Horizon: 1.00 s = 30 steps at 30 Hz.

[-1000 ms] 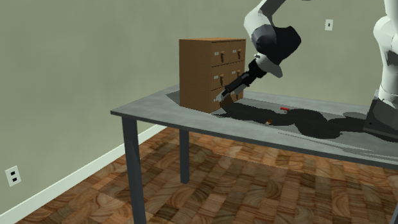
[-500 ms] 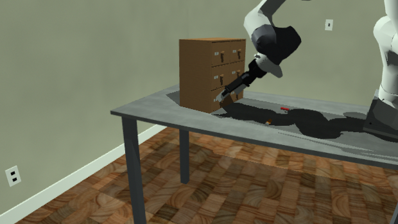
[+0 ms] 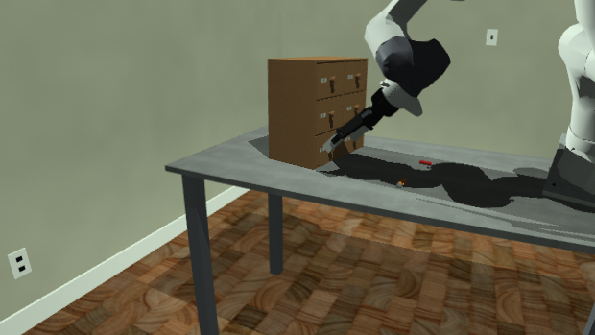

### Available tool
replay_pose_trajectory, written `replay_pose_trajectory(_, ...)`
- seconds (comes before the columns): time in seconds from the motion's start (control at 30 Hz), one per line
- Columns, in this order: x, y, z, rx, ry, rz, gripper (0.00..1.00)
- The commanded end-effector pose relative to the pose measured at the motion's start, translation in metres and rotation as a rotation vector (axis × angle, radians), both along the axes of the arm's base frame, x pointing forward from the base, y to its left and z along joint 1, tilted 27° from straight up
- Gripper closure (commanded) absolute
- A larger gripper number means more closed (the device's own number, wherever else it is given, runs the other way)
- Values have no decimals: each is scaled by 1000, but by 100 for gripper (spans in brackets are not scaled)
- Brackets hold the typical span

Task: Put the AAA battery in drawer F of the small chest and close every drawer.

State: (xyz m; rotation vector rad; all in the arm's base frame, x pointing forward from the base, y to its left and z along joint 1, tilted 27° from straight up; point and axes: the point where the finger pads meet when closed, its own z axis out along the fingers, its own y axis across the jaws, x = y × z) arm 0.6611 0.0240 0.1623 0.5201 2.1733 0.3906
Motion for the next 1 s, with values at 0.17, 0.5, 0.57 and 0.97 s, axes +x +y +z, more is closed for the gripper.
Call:
replay_pose_trajectory(0.17, 0, 1, 0, 0, -3, 2, 0)
replay_pose_trajectory(0.5, 0, 1, 0, 0, -3, 2, 0)
replay_pose_trajectory(0.57, 0, 1, 0, 0, -3, 2, 0)
replay_pose_trajectory(0.97, 0, 1, 0, 0, -3, 2, 0)
